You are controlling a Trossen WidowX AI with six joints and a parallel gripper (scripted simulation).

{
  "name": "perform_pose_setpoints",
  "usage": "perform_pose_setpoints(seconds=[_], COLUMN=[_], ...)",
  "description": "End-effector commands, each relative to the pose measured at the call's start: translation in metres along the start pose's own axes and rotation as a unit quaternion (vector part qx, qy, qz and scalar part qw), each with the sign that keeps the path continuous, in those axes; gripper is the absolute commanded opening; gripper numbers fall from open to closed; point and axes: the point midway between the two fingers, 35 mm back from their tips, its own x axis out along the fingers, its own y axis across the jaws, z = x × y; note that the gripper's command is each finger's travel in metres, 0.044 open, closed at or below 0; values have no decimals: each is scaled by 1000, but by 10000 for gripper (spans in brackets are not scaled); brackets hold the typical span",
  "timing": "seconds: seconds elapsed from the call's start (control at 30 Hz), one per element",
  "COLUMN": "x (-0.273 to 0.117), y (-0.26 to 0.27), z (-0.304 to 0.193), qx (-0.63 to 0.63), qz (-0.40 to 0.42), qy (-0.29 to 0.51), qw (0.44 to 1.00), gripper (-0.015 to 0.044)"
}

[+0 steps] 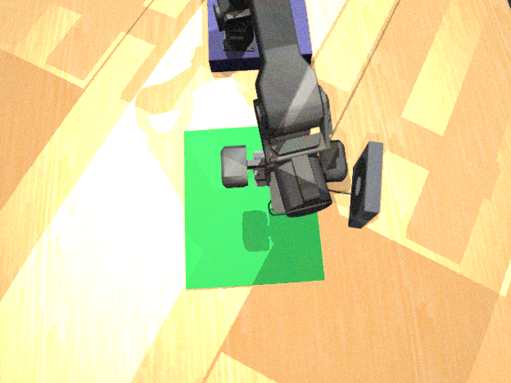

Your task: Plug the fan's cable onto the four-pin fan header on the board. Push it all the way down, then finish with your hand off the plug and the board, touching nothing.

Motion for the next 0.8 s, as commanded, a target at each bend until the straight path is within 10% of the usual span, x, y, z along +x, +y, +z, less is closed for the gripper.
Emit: perform_pose_setpoints(seconds=[0.0,0.77], x=[2,1], y=[3,2], z=[-7,-16], qx=[-77,-109], qz=[-3,-3], qy=[3,3], qw=[997,994], gripper=[0,0])
